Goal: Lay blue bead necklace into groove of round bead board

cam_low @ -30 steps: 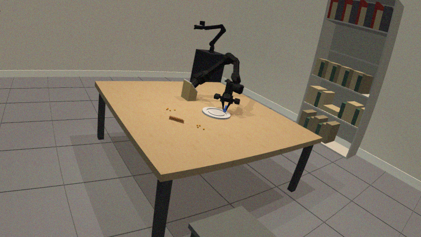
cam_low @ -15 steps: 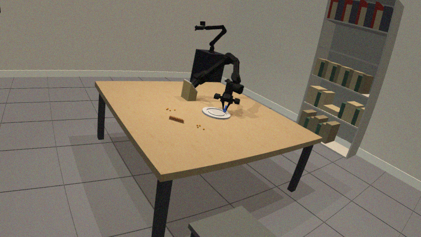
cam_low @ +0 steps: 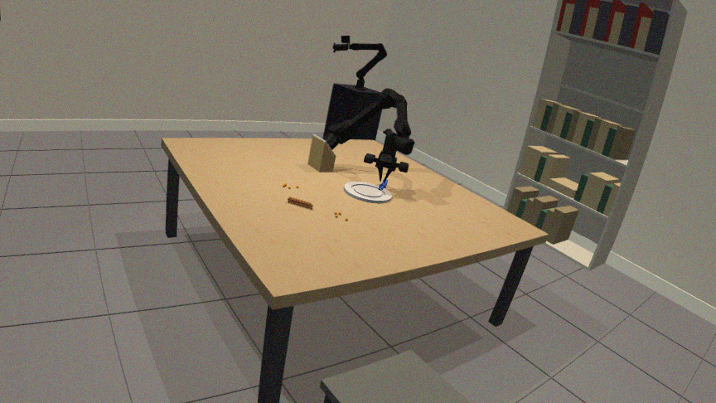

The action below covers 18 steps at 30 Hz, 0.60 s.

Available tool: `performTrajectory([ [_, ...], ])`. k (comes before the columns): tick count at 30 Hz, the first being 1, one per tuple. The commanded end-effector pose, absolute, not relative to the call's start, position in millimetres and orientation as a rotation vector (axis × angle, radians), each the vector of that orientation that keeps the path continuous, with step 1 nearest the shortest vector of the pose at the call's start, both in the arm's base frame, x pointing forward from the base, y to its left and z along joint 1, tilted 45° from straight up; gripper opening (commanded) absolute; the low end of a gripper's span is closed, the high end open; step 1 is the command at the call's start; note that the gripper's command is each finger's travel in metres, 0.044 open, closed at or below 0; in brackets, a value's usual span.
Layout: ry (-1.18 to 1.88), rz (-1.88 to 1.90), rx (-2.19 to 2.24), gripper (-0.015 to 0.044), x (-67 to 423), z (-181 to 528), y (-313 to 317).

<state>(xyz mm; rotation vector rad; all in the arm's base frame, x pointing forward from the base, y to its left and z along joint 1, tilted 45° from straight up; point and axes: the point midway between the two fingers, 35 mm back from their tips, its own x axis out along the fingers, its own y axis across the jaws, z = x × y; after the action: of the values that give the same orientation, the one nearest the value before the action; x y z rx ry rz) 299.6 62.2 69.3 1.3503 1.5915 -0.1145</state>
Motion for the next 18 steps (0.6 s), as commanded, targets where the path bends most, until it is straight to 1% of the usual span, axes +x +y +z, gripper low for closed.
performTrajectory([
  [1, 1.588, -0.115, 1.353, 0.0, 302.3, 63.9, 53.1],
  [12, 1.587, -0.115, 1.352, 0.0, 305.5, 40.4, 28.1],
  [18, 1.587, -0.115, 1.352, 0.0, 306.0, 37.2, 28.4],
])
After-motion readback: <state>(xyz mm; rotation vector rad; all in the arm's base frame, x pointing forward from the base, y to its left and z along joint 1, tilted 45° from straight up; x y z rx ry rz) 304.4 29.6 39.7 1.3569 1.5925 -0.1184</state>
